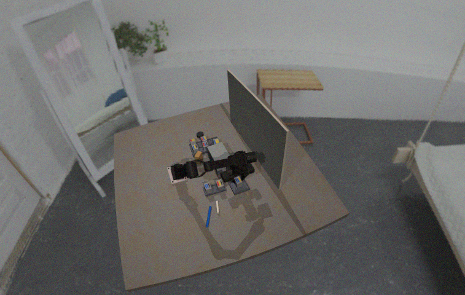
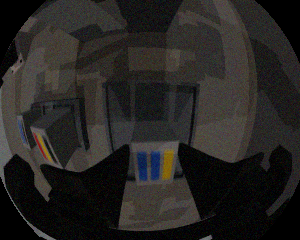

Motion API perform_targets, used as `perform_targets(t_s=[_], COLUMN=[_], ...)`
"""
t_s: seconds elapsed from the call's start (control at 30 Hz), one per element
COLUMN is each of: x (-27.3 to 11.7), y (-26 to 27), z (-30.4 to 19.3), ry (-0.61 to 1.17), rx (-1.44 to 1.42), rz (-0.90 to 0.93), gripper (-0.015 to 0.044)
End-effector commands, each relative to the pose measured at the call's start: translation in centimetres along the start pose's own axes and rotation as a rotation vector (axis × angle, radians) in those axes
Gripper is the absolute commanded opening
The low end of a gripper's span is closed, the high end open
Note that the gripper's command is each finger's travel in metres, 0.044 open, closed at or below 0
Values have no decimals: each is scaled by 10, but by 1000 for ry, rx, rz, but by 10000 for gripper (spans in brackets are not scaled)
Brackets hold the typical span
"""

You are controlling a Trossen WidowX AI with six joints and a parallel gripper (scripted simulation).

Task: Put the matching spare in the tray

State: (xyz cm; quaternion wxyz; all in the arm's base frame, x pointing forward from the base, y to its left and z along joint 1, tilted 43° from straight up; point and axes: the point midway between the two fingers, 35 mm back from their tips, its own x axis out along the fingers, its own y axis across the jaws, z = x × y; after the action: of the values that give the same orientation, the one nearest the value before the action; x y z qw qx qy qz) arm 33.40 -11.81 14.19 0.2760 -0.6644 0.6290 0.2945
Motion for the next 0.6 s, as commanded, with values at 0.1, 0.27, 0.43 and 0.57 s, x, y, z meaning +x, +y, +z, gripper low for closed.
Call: perform_targets(t_s=[0.1,0.27,0.43,0.57], x=[0,-38,-104,-106], y=[0,-4,1,2], z=[0,1,1,0], ry=[0,-1,9,9], rx=[0,-24,-67,-69], rz=[0,-6,-15,-15], gripper=[420,440,440,440])
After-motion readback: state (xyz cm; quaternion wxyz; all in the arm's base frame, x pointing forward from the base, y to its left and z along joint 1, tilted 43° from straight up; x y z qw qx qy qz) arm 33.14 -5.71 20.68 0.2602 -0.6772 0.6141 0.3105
